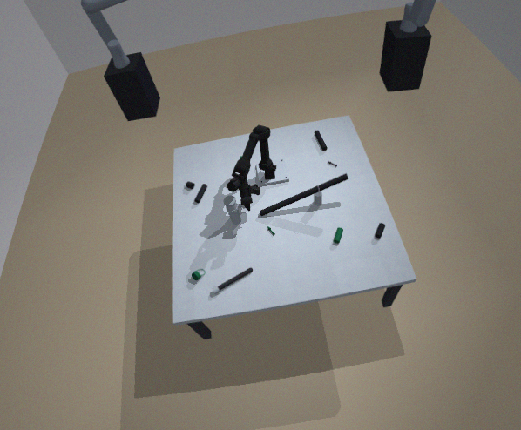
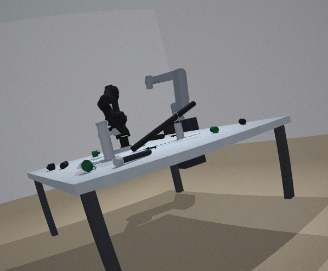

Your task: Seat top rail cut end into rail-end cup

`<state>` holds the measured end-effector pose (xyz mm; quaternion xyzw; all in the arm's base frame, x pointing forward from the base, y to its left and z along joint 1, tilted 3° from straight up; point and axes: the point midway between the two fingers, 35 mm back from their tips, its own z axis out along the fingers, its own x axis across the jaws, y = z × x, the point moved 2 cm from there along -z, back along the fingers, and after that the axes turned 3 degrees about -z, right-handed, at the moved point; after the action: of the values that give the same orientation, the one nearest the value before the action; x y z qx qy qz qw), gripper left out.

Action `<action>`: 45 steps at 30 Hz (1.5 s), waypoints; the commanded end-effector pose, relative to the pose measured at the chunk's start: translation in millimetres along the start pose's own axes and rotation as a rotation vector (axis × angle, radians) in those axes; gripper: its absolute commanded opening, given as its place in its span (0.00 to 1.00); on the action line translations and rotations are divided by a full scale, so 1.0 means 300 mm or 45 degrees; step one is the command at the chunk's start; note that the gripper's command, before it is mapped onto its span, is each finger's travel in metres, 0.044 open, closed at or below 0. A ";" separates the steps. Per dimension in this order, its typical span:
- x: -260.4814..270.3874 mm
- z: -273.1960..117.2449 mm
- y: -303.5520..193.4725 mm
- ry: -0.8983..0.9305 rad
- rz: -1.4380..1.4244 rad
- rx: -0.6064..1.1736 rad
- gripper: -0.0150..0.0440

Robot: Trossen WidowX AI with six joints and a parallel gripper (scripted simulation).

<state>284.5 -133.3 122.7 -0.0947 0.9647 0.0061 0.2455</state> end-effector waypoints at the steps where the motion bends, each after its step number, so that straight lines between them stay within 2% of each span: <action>1: 0.000 0.000 0.000 0.000 0.000 0.000 0.52; 12: -0.045 -0.058 0.067 0.003 0.015 0.005 1.00; 17: -0.077 -0.111 0.128 0.002 0.029 0.009 1.00; 22: -0.082 -0.105 0.135 0.001 0.083 -0.003 1.00; 38: -0.204 -0.323 0.440 0.010 1.619 0.014 1.00; 45: -0.207 -0.394 0.514 -0.003 2.031 0.009 1.00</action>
<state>276.6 -15.7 205.8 0.3742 0.8995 0.1201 0.1910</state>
